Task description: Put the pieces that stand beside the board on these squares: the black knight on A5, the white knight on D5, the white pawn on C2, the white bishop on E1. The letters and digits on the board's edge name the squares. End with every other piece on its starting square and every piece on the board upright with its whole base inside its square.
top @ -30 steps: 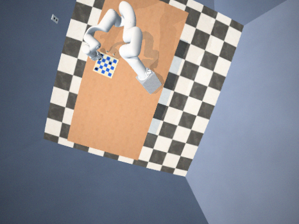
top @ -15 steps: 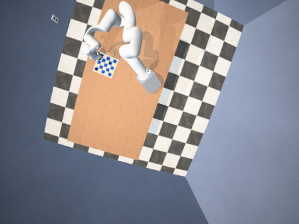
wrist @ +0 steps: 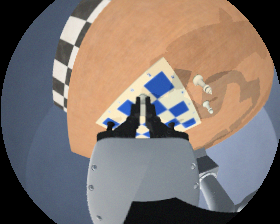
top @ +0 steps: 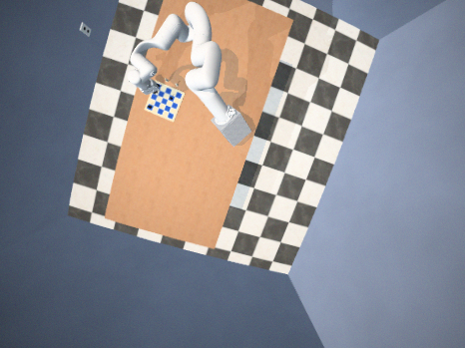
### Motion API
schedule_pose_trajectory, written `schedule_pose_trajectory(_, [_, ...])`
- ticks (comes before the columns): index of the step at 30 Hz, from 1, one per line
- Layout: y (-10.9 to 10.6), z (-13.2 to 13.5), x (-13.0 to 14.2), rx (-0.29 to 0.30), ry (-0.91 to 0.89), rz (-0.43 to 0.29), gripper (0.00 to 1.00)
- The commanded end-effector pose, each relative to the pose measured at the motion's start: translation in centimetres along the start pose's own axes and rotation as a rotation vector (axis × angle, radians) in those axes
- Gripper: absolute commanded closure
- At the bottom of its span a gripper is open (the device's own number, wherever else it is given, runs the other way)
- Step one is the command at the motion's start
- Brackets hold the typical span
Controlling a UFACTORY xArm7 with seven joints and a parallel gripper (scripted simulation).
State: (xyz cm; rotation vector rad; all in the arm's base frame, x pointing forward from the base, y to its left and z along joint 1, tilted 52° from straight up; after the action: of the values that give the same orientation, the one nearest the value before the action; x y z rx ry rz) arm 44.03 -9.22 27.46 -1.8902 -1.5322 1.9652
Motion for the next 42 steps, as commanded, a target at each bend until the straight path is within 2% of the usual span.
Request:
schedule_pose_trajectory(1, [-0.1,-0.07,-0.01,-0.003,-0.001,0.001,1.0])
schedule_pose_trajectory(18, [-0.1,-0.07,-0.01,-0.003,-0.001,0.001,1.0])
schedule_pose_trajectory(19, [-0.1,-0.07,-0.01,-0.003,-0.001,0.001,0.93])
schedule_pose_trajectory(23, [-0.1,-0.07,-0.01,-0.003,-0.001,0.001,0.93])
schedule_pose_trajectory(24, [-0.1,-0.07,-0.01,-0.003,-0.001,0.001,0.85])
schedule_pose_trajectory(26, [-0.1,-0.07,-0.01,-0.003,-0.001,0.001,0.85])
schedule_pose_trajectory(27, [-0.1,-0.07,-0.01,-0.003,-0.001,0.001,0.78])
schedule_pose_trajectory(29, [-0.1,-0.07,-0.01,-0.003,-0.001,0.001,0.78])
schedule_pose_trajectory(30, [-0.1,-0.07,-0.01,-0.003,-0.001,0.001,0.7])
schedule_pose_trajectory(32, [-0.1,-0.07,-0.01,-0.003,-0.001,0.001,0.7])
schedule_pose_trajectory(33, [-0.1,-0.07,-0.01,-0.003,-0.001,0.001,0.63])
schedule_pose_trajectory(42, [-0.1,-0.07,-0.01,-0.003,-0.001,0.001,0.63])
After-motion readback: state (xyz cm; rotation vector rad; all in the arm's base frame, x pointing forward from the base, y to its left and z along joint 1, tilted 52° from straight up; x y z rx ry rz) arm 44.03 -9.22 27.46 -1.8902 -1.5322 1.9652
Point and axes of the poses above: the point where the finger pads meet when closed, its own y axis out along the fingers, its own z axis across the jaws, x = y × z, the point moved 5 cm from there along -y, back along the fingers, and after that the axes turned 4 degrees about -y, right-handed, at the moved point
